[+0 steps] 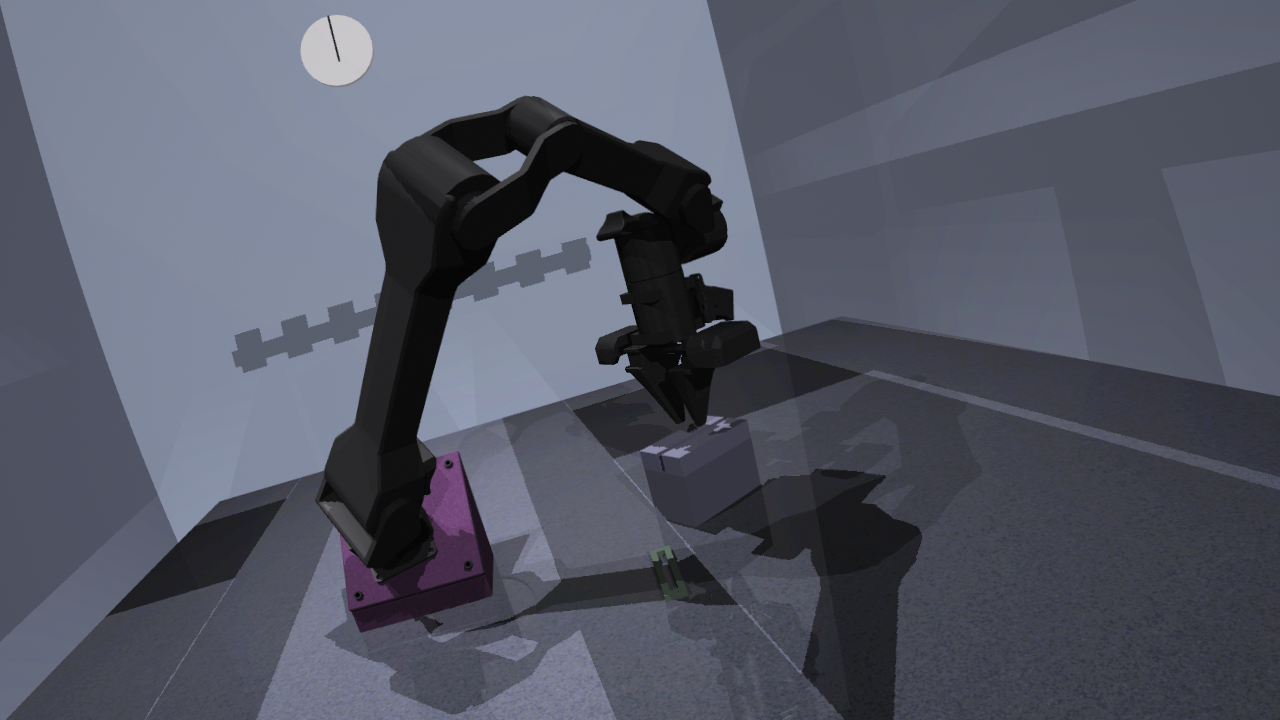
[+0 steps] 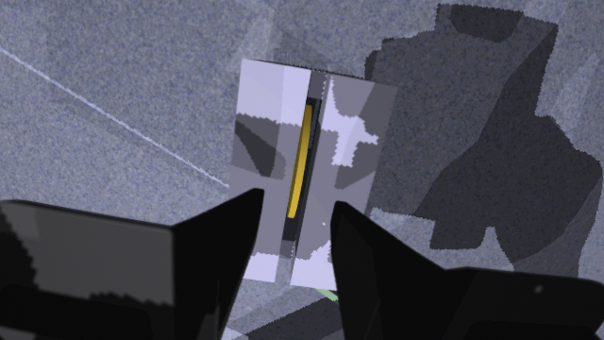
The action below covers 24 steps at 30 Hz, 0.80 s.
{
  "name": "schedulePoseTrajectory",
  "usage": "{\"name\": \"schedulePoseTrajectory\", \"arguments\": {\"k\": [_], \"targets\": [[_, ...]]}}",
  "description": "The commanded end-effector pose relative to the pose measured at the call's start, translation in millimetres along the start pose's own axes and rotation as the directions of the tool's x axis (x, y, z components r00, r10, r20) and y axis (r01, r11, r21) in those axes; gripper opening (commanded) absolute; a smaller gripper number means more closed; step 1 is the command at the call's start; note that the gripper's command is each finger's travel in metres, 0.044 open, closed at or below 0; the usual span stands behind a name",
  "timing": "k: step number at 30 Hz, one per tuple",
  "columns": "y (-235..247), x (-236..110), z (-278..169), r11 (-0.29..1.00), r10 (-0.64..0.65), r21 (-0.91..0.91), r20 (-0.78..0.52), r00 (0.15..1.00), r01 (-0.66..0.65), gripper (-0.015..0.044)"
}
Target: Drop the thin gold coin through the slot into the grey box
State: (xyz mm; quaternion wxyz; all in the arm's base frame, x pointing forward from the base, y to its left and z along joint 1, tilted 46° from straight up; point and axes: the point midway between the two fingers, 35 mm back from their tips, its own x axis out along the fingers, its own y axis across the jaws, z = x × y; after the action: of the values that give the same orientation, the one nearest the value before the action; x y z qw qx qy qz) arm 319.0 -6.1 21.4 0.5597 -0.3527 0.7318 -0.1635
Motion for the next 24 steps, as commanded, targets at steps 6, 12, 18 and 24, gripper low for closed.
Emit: {"name": "schedulePoseTrajectory", "arguments": {"k": [6,12,18,24], "targets": [[0,0,0,1.000,-0.001,0.000,-0.001,1.000,0.001,0.0161],[0,-15,0,1.000,0.000,0.000,0.000,1.000,0.000,0.0292],[0,-53,-2,1.000,-0.003,-0.002,0.001,1.000,0.003,0.0440],[0,-63,-4,1.000,-0.004,-0.002,0.001,1.000,0.004,0.0440]]}}
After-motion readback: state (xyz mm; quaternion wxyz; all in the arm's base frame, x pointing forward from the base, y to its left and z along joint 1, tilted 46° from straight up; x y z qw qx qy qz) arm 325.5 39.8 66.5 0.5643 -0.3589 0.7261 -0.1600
